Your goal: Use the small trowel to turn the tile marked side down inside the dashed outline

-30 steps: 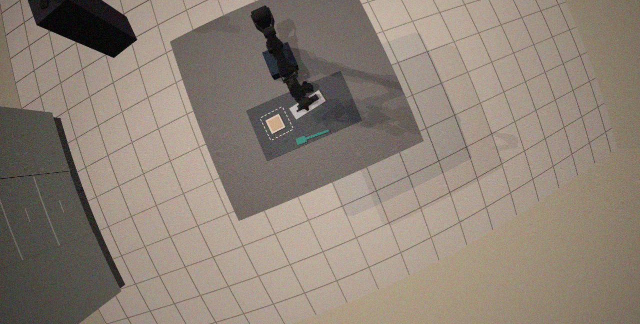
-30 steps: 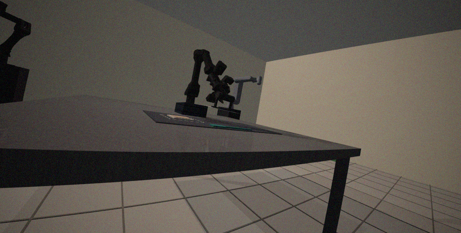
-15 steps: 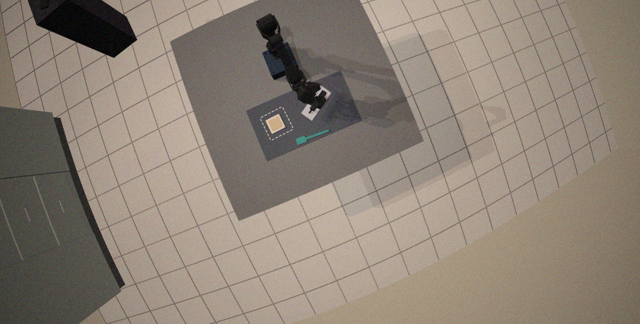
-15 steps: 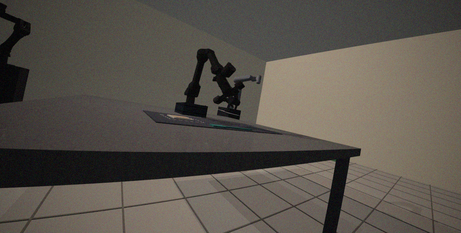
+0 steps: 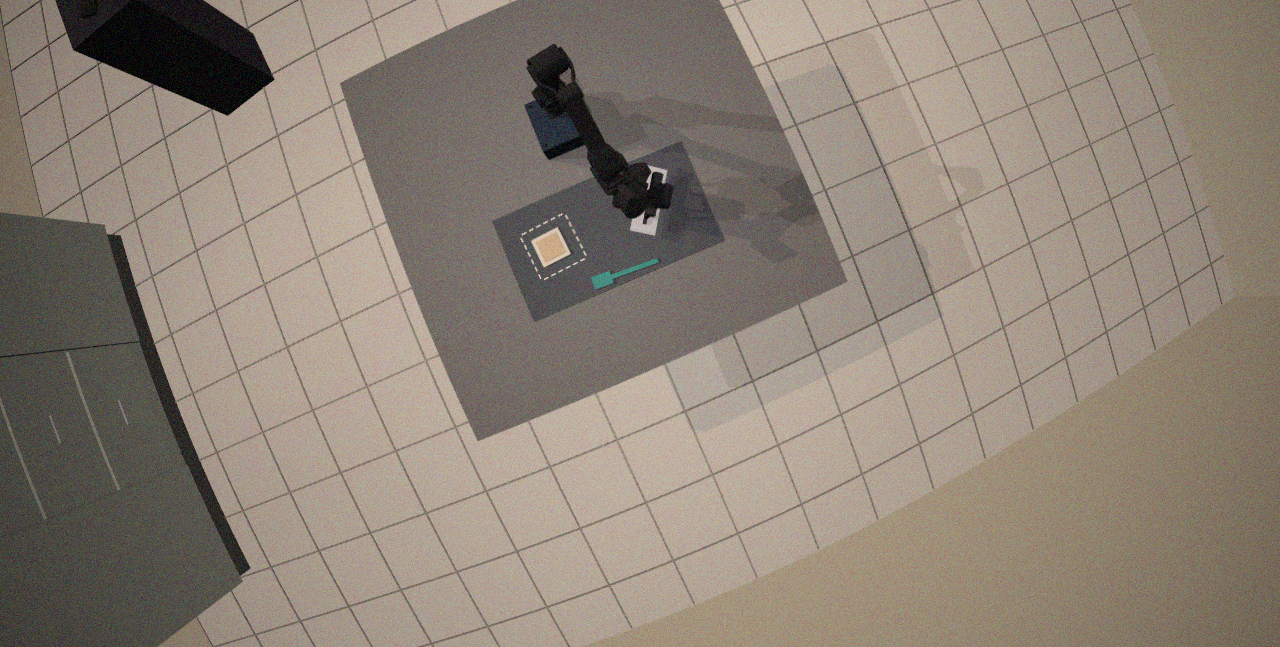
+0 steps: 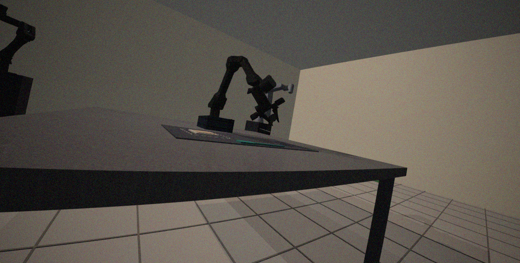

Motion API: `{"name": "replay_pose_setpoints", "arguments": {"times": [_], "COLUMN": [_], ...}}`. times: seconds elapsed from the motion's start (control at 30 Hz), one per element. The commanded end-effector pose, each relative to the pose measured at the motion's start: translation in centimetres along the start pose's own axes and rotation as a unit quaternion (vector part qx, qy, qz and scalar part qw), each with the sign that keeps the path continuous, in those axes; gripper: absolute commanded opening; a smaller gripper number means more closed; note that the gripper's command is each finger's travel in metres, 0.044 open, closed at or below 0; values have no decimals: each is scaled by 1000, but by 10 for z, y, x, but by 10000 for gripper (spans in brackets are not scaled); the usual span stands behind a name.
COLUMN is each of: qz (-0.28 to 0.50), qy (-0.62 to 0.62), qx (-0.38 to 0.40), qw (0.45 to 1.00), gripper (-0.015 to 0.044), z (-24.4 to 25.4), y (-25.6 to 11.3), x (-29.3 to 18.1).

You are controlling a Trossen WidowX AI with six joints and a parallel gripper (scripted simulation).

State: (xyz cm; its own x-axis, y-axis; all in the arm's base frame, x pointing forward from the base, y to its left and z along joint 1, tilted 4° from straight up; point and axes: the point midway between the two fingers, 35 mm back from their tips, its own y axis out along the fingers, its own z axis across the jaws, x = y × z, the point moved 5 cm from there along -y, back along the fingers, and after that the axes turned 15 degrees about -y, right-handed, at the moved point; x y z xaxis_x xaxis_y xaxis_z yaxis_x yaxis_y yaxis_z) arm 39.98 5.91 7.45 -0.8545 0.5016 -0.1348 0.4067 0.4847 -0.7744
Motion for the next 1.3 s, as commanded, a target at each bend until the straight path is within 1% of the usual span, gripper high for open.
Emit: {"name": "replay_pose_setpoints", "arguments": {"times": [0.0, 0.37, 0.73, 1.27], "qz": [-27, -116, -182, -186], "qy": [-35, -131, -207, -211], "qx": [-18, -71, -133, -136], "qw": [999, 982, 952, 950], "gripper": [0, 0, 0, 0], "z": [-11, -34, -53, -44], "y": [7, 34, 57, 71], "x": [1, 12, 24, 27]}}
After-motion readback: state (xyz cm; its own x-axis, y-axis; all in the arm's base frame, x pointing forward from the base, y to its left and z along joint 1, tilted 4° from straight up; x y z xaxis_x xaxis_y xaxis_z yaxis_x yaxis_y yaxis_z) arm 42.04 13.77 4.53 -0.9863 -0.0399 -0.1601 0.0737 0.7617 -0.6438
